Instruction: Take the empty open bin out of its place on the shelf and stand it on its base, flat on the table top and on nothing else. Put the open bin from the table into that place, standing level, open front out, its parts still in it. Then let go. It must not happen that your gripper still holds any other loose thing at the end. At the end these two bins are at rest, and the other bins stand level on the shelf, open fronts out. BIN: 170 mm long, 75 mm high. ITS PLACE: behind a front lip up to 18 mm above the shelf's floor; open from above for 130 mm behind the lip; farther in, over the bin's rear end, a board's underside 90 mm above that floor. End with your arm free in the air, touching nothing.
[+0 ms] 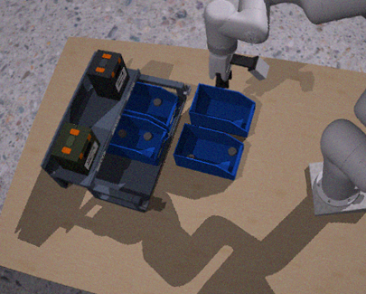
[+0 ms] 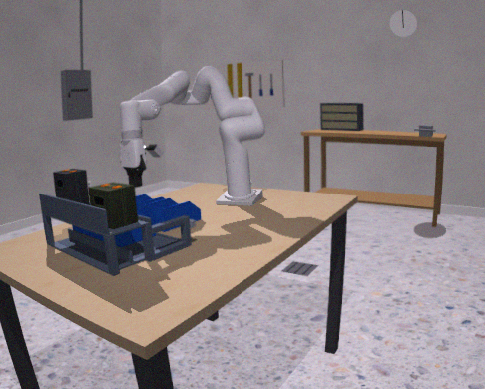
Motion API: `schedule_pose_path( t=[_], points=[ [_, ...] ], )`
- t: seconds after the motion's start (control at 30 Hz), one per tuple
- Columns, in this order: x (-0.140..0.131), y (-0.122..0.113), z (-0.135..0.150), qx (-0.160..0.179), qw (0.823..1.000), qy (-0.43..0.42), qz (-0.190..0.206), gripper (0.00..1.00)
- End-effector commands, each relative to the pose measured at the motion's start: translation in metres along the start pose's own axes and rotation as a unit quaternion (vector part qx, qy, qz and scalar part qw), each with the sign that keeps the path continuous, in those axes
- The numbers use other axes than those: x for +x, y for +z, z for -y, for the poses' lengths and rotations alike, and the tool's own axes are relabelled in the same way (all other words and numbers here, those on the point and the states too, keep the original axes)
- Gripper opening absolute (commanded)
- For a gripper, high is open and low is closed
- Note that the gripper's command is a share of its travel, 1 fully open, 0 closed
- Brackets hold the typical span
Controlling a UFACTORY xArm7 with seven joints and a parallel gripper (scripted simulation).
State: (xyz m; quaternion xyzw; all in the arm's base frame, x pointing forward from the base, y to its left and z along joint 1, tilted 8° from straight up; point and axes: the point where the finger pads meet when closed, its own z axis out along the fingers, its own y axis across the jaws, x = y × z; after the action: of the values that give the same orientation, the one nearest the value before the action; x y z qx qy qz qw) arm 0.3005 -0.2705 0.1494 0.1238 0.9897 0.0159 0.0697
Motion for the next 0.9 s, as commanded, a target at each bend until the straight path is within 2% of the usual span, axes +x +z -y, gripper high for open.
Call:
schedule_pose_path(
  t=[0.0,0.47,0.87],
  points=[
    [-0.001,-0.012,0.0,0.001,1.0,0.0,0.001,0.26],
    [-0.001,-0.028,0.0,0.001,1.0,0.0,0.001,0.26],
    [0.0,-0.031,0.0,0.001,1.0,0.0,0.001,0.26]
  ],
)
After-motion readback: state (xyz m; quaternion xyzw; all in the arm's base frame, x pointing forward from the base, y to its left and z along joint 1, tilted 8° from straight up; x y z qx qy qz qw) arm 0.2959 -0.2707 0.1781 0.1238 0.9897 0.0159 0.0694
